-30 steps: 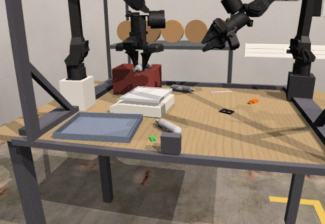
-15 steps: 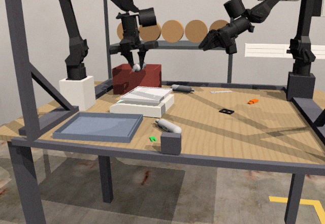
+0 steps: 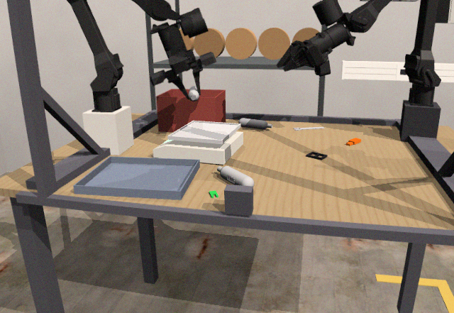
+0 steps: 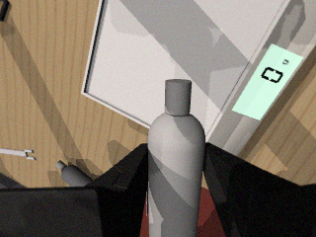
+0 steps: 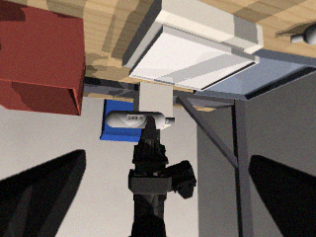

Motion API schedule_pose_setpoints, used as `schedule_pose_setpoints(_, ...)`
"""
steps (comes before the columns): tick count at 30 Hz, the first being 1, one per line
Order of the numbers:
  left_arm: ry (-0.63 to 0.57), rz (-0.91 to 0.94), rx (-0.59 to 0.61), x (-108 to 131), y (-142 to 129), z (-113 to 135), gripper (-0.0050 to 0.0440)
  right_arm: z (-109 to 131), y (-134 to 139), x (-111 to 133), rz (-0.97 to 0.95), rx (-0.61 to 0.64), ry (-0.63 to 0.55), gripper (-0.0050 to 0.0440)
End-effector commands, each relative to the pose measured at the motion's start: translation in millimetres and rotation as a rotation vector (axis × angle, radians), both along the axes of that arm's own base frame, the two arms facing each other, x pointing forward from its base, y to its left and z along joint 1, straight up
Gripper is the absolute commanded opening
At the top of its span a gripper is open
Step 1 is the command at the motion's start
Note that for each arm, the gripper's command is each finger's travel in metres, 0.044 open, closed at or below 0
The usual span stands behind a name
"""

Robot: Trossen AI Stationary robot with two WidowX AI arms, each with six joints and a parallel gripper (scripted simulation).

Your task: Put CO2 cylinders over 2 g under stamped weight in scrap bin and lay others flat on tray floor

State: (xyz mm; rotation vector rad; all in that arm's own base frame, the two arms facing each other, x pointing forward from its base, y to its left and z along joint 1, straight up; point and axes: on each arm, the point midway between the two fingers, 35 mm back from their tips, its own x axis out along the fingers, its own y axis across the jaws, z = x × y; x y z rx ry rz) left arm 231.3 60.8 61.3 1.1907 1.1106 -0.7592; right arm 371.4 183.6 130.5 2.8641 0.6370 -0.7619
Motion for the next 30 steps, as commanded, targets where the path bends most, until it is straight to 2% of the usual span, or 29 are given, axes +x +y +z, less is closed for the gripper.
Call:
schedule_pose_setpoints(1, -0.028, 0.012, 0.009, 4.7, 0.9, 5.4, -0.0050, -0.5, 0.9, -0.8, 0.003, -0.003, -0.001, 0.0440)
schedule_pose_setpoints(6, -0.032, 0.012, 0.008, 24.2, 6.2, 7.6, -0.0050, 7.6, 1.2, 1.2, 0.001, 0.008, -0.018, 0.0440)
schedule_pose_setpoints(16, -0.036, 0.011, 0.010, 100.3, 26.8, 8.6, -0.0050, 7.6, 1.2, 1.2, 0.001, 0.008, -0.018, 0.0440)
schedule_pose_setpoints(18, -0.036, 0.011, 0.010, 100.3, 26.8, 8.6, -0.0050, 7.6, 1.2, 1.2, 0.001, 0.008, -0.018, 0.0440)
schedule_pose_setpoints(24, -0.033, 0.011, 0.008, 120.2, 32.2, 8.5, -0.0050, 7.6, 1.2, 1.2, 0.001, 0.008, -0.018, 0.0440)
schedule_pose_setpoints(30, -0.034, 0.011, 0.009, 122.4, 32.7, 8.6, -0.0050, 7.6, 1.2, 1.2, 0.001, 0.008, -0.018, 0.0440)
